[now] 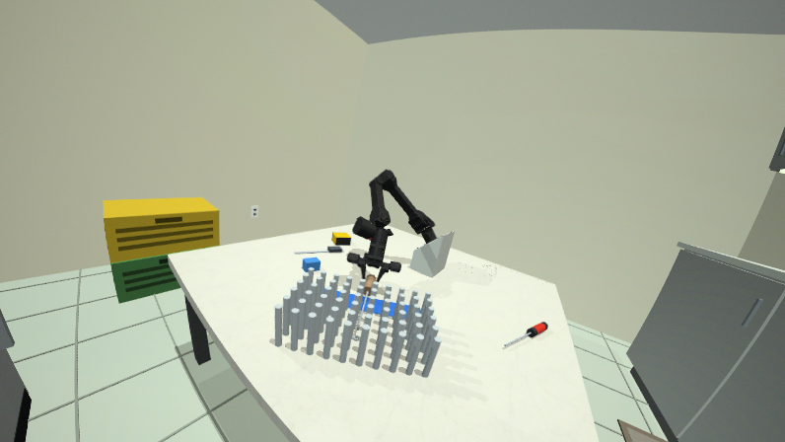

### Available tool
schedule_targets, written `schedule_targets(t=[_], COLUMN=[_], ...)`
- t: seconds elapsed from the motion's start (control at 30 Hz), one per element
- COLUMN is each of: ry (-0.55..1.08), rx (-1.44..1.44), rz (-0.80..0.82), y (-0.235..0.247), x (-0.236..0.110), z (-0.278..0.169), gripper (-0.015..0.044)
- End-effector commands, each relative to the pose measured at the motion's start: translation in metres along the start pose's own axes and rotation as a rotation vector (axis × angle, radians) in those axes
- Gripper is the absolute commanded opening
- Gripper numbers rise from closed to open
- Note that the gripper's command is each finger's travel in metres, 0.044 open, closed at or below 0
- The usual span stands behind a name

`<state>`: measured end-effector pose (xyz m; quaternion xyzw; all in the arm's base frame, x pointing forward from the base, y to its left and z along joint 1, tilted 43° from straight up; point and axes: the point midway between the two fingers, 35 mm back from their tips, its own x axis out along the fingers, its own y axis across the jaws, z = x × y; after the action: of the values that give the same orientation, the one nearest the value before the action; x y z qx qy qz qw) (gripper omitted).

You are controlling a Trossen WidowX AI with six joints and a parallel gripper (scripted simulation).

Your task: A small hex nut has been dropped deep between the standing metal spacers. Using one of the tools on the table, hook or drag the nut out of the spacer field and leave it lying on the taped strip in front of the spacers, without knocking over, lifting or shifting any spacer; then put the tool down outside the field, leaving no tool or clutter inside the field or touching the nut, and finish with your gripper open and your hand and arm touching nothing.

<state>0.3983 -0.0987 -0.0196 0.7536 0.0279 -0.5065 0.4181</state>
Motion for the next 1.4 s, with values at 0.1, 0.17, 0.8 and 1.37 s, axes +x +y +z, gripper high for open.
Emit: schedule_targets(t=[0.1, 0.17, 0.8, 1.37], ry=[-0.003, -0.003, -0.003, -0.003], rx=[0.002, 0.002, 0.000, -0.001], rz=[-0.003, -0.003, -0.004, -0.004], y=[-0.001, -0.001, -0.002, -0.003], x=[0.004, 0.005, 0.016, 0.021], z=[-0.004, -0.005, -0.002, 0.003], gripper=[0.0000, 0.0000, 0.0000, 0.0000])
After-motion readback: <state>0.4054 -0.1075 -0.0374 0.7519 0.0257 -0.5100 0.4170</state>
